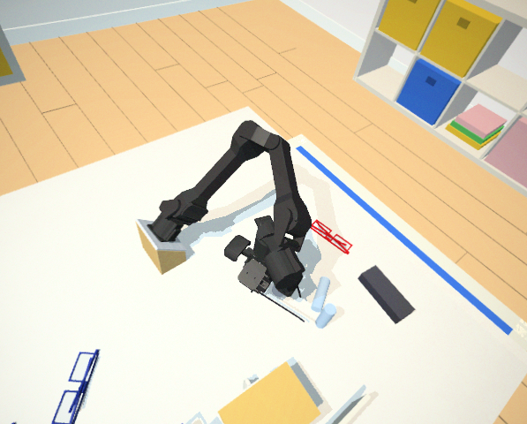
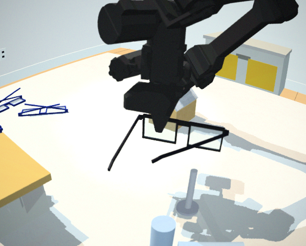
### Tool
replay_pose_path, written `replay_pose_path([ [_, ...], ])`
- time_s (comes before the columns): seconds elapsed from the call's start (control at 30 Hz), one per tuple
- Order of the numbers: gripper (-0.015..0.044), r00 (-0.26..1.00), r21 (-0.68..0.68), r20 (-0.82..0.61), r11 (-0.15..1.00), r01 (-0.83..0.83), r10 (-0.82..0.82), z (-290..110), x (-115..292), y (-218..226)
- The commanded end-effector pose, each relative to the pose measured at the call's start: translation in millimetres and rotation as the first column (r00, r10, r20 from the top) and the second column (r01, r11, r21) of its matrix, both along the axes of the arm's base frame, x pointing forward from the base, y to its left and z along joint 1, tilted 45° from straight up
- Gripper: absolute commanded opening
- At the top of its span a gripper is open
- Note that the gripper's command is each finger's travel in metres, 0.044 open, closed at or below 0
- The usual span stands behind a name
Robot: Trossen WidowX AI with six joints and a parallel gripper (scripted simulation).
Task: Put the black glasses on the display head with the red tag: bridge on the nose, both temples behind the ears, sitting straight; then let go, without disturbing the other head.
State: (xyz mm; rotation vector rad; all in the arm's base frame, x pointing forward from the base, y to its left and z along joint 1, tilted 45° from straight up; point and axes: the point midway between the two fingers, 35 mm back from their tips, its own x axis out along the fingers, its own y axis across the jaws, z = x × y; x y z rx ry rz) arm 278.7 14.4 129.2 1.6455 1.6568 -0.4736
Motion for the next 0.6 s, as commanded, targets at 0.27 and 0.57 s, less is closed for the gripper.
replay_pose_path([
  [0.27,0.0000,0.998,0.016,-0.054,0.999,0.045,-0.044,7.2,-10.8,12.4],
  [0.57,0.0000,0.998,0.014,-0.053,0.999,0.045,-0.045,-14.5,-6.4,32.8],
])
